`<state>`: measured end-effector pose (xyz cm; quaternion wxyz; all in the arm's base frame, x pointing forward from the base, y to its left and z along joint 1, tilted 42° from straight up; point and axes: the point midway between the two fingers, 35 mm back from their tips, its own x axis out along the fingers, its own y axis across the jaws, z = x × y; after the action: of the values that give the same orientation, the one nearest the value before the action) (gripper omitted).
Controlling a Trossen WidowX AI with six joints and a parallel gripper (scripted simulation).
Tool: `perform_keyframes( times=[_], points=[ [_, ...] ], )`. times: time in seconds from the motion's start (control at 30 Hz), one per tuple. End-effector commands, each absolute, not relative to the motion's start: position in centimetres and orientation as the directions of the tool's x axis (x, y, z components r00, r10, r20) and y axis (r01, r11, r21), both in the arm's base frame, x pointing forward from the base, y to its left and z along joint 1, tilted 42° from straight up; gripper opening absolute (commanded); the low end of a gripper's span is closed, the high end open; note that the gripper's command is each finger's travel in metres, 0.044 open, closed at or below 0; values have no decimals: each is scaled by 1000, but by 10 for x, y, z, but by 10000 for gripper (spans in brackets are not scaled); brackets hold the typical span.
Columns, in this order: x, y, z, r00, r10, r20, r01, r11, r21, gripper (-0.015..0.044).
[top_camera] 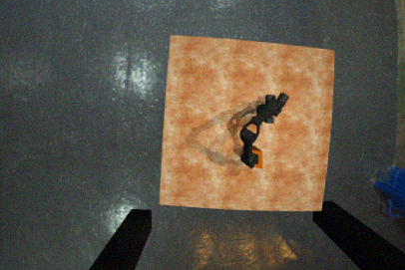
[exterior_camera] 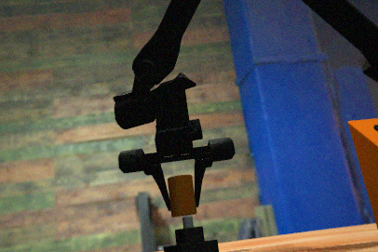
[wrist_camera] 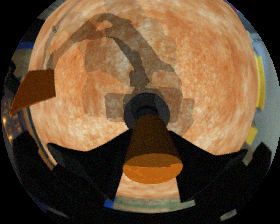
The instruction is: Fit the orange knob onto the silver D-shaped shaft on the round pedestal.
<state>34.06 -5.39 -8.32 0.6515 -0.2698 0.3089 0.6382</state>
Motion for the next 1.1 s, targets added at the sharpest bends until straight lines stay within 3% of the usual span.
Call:
perform_keyframes(
  times=[0.0, 1.07],
  points=[
    [340, -56, -84, -1, 664, -748, -998, 43, 40, 0],
    [336, -55, -84, -1, 664, -748, -998, 43, 40, 0]
  ],
)
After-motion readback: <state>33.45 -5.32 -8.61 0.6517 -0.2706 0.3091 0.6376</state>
